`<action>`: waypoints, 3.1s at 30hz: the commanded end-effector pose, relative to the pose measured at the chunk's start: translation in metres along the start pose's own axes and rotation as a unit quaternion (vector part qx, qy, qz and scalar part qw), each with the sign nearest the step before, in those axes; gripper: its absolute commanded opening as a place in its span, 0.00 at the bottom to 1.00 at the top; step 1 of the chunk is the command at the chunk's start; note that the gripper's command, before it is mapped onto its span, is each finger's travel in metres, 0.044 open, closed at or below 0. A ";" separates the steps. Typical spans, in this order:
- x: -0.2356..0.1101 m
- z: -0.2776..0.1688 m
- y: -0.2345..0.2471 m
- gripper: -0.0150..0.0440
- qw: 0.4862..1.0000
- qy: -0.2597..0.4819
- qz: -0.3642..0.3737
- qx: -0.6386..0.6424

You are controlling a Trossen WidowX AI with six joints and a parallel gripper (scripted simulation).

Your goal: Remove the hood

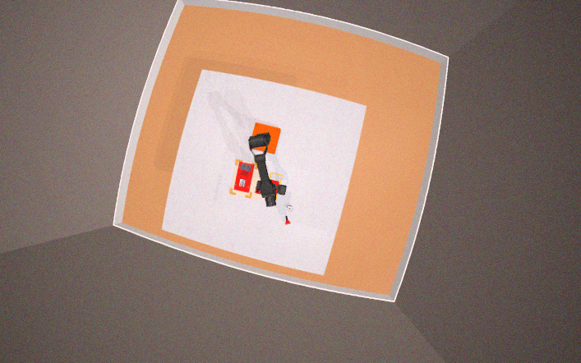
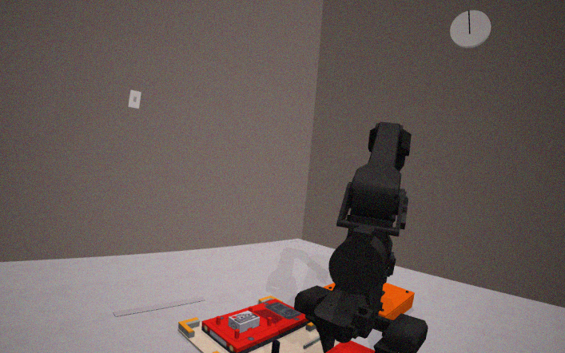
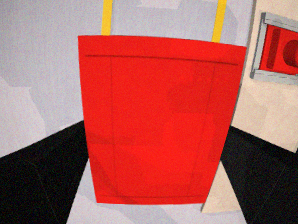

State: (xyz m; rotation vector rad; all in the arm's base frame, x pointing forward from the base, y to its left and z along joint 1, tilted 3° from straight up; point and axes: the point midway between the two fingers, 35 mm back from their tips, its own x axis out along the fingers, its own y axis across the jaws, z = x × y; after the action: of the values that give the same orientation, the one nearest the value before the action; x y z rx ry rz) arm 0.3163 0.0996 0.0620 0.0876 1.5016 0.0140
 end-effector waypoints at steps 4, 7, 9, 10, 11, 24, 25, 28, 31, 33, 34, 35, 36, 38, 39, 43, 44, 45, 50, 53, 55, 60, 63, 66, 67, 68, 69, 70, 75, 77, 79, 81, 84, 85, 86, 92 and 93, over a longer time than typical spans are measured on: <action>0.005 0.000 -0.001 0.25 1.000 -0.001 -0.003 0.003; 0.007 -0.001 -0.001 0.25 1.000 -0.001 -0.003 0.003; 0.009 -0.001 -0.001 0.25 1.000 -0.001 -0.003 0.003; 0.010 -0.001 -0.001 0.25 1.000 -0.001 -0.003 0.003; 0.010 -0.001 -0.001 0.25 1.000 -0.001 -0.003 0.003; 0.016 -0.001 -0.001 0.25 1.000 -0.001 -0.003 0.003; 0.017 -0.001 -0.001 0.25 1.000 -0.001 -0.003 0.003; 0.018 -0.001 -0.001 0.25 1.000 -0.001 -0.003 0.003; 0.020 -0.001 -0.001 0.25 1.000 -0.001 -0.003 0.003; 0.021 -0.001 -0.001 0.25 1.000 -0.001 -0.003 0.003; 0.021 -0.001 -0.001 0.25 1.000 -0.001 -0.003 0.003; 0.022 -0.001 -0.001 0.25 1.000 -0.001 -0.003 0.003; 0.022 -0.001 -0.001 0.25 1.000 -0.001 -0.003 0.003; 0.023 -0.001 -0.001 0.25 1.000 -0.001 -0.003 0.003; 0.024 -0.001 -0.001 0.25 1.000 -0.001 -0.003 0.003; 0.026 -0.001 -0.001 0.25 1.000 -0.001 -0.003 0.003; 0.026 -0.001 -0.001 0.25 1.000 -0.001 -0.003 0.003; 0.027 -0.001 -0.001 0.25 1.000 -0.001 -0.003 0.003; 0.029 -0.001 -0.002 0.25 1.000 -0.001 -0.003 0.003; 0.031 -0.001 -0.002 0.25 1.000 -0.001 -0.003 0.003; 0.032 -0.001 -0.002 0.25 1.000 -0.001 -0.003 0.003; 0.032 -0.002 -0.001 0.30 1.000 0.001 0.000 0.000; 0.032 -0.002 -0.001 0.43 1.000 0.001 0.000 0.000; 0.032 -0.002 -0.001 0.57 1.000 0.001 0.000 0.000; 0.032 -0.002 -0.001 0.61 1.000 0.001 0.000 0.000; 0.032 -0.002 -0.001 0.65 1.000 0.001 0.000 0.000; 0.032 -0.002 -0.001 0.70 1.000 0.001 0.000 0.000; 0.032 -0.002 -0.001 0.74 1.000 0.001 0.000 0.000; 0.030 -0.002 -0.001 0.97 1.000 0.001 0.000 0.000; 0.020 -0.001 0.000 1.00 1.000 0.001 -0.001 0.000; 0.003 0.000 0.000 1.00 1.000 0.000 -0.002 0.000; -0.021 0.000 0.001 1.00 1.000 0.000 -0.004 0.000; -0.043 -0.002 0.000 1.00 1.000 0.000 -0.006 0.000; -0.043 -0.002 0.000 1.00 1.000 0.000 -0.006 0.000; -0.043 -0.002 0.000 1.00 1.000 0.000 -0.006 0.000; -0.043 -0.002 0.000 1.00 1.000 0.000 -0.006 0.000; -0.043 -0.002 0.000 1.00 1.000 0.000 -0.006 0.000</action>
State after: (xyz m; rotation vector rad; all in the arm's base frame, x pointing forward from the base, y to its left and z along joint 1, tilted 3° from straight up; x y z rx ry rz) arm 0.3120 0.0985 0.1049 0.0847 1.4985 0.0105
